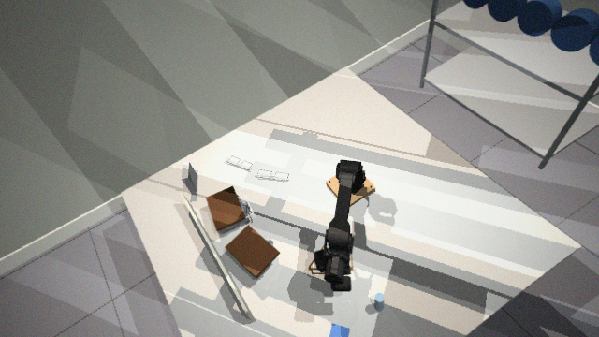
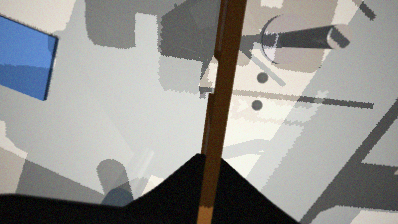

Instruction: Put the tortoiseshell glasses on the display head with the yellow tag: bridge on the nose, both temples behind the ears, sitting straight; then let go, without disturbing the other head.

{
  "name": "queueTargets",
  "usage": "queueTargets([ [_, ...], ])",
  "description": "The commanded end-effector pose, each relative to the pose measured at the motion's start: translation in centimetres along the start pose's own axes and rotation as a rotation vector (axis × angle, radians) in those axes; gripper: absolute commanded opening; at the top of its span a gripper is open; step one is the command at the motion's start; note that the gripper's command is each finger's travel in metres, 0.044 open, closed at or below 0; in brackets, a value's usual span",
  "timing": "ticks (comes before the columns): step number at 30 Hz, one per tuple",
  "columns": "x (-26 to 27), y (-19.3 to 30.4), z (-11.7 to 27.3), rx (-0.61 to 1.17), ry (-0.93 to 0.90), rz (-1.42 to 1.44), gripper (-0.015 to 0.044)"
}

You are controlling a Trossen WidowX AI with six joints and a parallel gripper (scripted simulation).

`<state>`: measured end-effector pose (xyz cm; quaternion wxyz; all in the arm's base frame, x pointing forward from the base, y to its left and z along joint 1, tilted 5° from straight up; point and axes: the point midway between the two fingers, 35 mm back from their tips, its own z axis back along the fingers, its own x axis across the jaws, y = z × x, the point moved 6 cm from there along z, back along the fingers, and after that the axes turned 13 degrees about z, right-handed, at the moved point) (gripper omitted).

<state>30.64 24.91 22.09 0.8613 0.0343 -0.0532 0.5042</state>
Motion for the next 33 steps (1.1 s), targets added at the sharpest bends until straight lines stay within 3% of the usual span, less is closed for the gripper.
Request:
queueTargets([
  [1,-0.1,0.0,-1.6,0.003,0.014,-0.004,0.0],
  [10,-0.3,0.1,-5.1,0.003,0.014,-0.004,0.0],
  [33,0.7,1.1,-5.1,0.004,0.013,-0.004,0.0],
])
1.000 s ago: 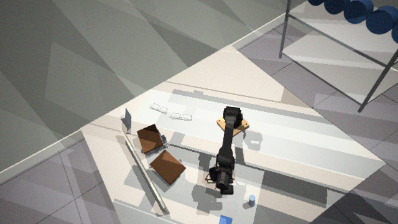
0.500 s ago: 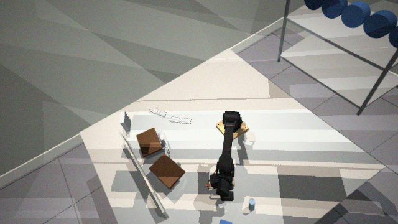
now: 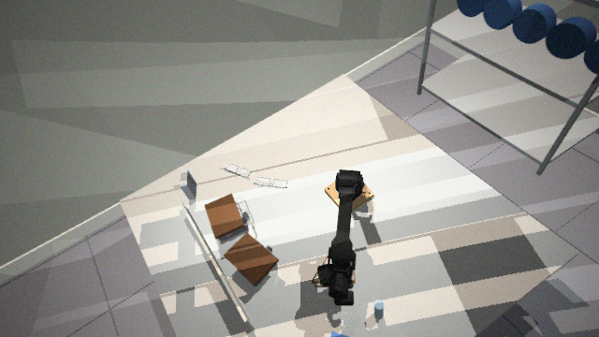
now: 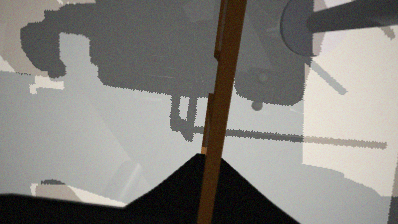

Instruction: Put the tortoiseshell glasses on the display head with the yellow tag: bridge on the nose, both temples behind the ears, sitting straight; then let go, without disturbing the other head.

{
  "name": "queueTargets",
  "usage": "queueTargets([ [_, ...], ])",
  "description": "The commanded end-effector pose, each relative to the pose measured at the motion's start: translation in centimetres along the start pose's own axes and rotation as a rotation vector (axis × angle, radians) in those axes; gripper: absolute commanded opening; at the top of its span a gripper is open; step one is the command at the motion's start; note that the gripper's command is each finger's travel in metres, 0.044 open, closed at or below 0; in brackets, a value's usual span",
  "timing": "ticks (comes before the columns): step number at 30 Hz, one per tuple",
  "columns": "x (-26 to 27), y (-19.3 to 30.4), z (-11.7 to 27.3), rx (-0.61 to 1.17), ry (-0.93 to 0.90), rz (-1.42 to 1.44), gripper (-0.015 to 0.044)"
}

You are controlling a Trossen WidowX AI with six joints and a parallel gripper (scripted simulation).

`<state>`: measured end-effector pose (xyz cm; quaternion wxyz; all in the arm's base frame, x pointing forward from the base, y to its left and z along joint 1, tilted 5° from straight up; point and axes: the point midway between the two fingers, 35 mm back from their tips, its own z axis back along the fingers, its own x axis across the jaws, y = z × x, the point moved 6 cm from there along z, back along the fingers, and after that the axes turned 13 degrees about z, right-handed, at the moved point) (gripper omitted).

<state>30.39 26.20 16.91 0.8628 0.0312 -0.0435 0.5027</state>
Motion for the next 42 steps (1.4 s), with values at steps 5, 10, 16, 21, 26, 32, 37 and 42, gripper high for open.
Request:
queueTargets([
  [5,0.7,0.5,0.2,0.0,-0.007,0.0,0.0],
  [10,0.9,0.9,0.2,0.0,-0.007,0.0,0.0],
  [16,1.3,1.3,0.2,0.0,-0.008,0.0,0.0],
  [21,1.6,1.7,0.2,0.001,-0.008,0.0,0.0],
  [26,1.8,2.2,0.2,0.001,-0.008,0.0,0.0],
  [32,2.0,2.7,0.2,0.002,-0.008,0.0,0.0],
  [37,2.1,3.0,0.2,0.002,-0.008,0.0,0.0],
  [42,2.1,3.0,0.2,0.002,-0.008,0.0,0.0],
])
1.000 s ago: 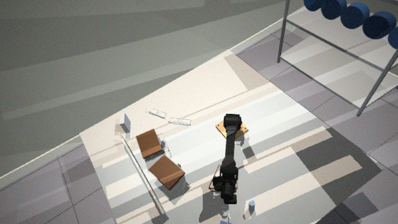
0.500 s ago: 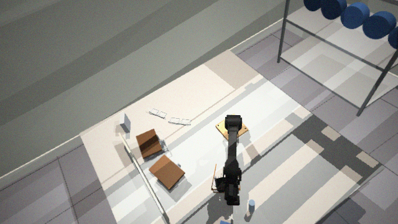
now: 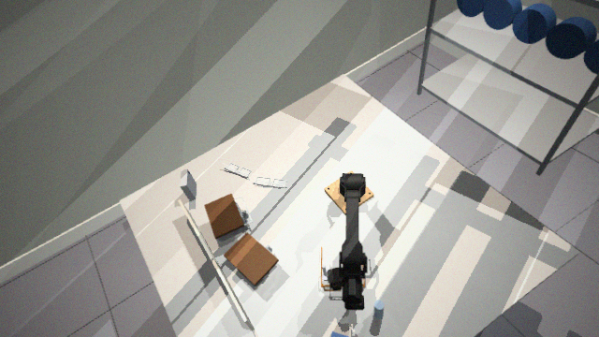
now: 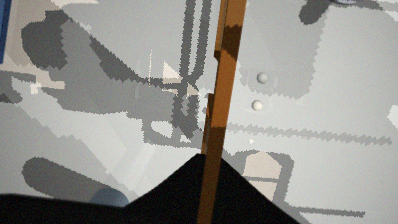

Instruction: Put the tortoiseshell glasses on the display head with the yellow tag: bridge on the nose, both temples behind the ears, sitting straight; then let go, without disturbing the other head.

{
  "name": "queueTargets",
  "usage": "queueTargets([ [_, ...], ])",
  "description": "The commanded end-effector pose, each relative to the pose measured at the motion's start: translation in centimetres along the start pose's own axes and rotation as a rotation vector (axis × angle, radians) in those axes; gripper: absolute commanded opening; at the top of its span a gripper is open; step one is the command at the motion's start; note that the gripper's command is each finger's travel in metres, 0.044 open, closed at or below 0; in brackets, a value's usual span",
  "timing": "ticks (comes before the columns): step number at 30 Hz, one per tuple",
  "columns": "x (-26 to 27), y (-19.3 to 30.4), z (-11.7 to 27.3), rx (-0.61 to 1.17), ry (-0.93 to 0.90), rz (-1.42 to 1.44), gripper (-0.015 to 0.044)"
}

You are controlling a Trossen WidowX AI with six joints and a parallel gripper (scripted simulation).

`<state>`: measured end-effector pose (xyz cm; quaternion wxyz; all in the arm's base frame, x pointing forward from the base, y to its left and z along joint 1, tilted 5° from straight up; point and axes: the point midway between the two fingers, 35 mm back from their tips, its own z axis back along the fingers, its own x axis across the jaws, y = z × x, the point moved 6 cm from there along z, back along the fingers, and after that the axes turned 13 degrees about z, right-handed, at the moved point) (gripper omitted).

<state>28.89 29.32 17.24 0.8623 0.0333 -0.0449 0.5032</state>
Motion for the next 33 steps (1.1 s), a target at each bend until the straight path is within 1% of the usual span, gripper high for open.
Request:
queueTargets([
  [1,0.1,0.1,0.1,0.0,-0.004,-0.001,0.0],
  [24,-0.1,-0.8,0.2,-0.001,-0.003,-0.001,0.0],
  [28,0.0,-0.9,1.1,-0.001,-0.004,-0.001,0.0],
  [33,0.0,-1.0,3.3,-0.001,-0.004,-0.001,0.0],
])
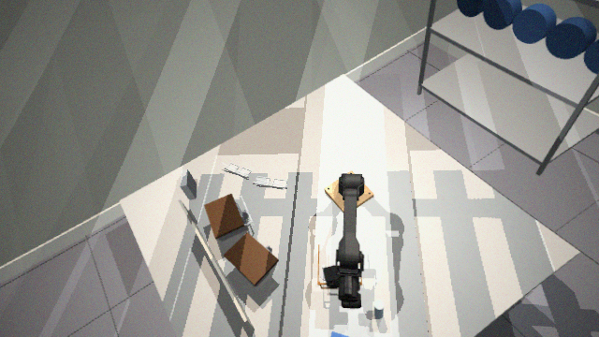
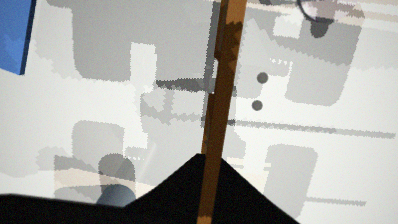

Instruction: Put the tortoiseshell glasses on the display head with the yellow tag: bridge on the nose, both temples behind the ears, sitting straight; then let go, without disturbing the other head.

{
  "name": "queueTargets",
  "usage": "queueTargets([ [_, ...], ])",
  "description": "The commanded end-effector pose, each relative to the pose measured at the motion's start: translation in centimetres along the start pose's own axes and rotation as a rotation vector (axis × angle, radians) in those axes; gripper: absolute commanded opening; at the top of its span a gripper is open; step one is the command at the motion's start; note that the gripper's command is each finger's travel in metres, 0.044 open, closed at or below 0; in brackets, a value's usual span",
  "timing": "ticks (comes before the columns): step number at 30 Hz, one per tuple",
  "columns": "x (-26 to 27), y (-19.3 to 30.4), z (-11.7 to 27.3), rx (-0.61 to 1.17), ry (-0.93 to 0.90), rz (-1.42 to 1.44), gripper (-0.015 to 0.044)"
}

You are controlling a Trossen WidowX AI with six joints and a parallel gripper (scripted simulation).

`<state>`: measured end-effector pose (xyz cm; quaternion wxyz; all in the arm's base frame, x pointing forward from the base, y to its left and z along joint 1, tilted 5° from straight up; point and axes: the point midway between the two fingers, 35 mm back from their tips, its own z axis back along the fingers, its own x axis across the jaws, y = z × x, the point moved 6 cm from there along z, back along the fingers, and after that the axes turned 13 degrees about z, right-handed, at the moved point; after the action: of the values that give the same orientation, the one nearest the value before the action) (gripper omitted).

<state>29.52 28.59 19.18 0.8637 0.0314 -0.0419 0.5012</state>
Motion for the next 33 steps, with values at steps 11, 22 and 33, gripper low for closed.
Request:
queueTargets([
  [11,-0.2,-0.5,4.1,0.0,-0.011,0.014,0.0],
  [22,-2.6,-5.1,4.4,0.026,-0.03,0.222,0.0],
  [33,-5.9,-9.7,4.8,0.042,-0.067,0.453,0.0],
])
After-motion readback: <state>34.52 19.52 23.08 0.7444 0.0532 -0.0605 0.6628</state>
